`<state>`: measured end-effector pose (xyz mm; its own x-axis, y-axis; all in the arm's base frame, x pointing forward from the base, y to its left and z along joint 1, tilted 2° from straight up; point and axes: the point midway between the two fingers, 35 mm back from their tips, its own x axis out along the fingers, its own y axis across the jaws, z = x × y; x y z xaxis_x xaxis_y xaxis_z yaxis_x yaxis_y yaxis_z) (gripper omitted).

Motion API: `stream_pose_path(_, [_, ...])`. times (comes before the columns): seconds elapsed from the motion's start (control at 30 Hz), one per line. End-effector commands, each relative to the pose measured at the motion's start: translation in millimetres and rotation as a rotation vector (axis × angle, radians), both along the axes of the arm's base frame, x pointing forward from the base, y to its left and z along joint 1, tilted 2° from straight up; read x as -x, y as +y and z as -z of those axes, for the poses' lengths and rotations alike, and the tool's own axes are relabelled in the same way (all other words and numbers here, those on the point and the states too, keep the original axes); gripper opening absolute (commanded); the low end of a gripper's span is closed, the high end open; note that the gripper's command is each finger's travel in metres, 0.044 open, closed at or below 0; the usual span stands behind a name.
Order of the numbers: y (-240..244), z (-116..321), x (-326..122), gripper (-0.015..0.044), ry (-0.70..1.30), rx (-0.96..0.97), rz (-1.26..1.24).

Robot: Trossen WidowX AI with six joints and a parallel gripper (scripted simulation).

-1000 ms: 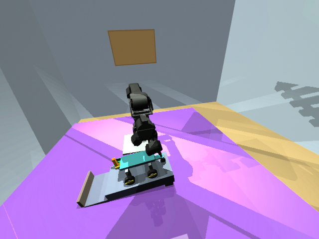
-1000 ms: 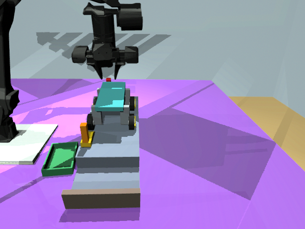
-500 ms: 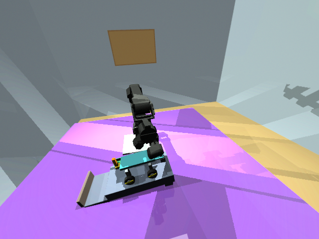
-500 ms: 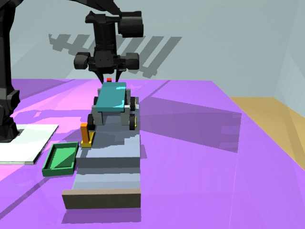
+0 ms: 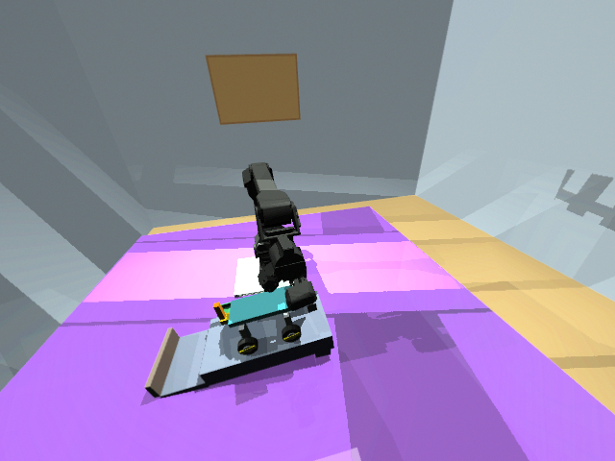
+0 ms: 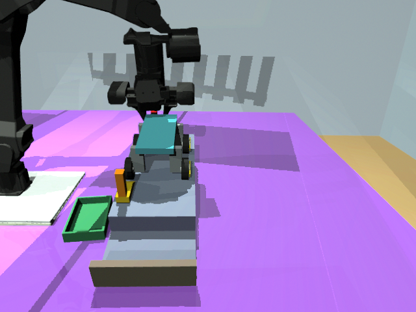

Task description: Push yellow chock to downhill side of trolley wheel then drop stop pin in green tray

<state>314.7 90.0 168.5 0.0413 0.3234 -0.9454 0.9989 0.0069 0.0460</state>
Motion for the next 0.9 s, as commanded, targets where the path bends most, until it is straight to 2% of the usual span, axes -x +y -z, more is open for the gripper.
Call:
stream_pose_path(0.0, [-0.3,-0.5,-0.1,0.0138,-0.001,0.000,0.000])
stream_pose_path(0.1, [-0.3,-0.5,-0.1,0.0059,-0.001,0.000,0.000])
stream_pose_path(0.4, [-0.3,-0.7,-0.1,0.0000,-0.001,0.000,0.000])
stream_pose_path(0.87, [-2.0,-9.2,1.8,0.0000,0.002,-0.003,0.004])
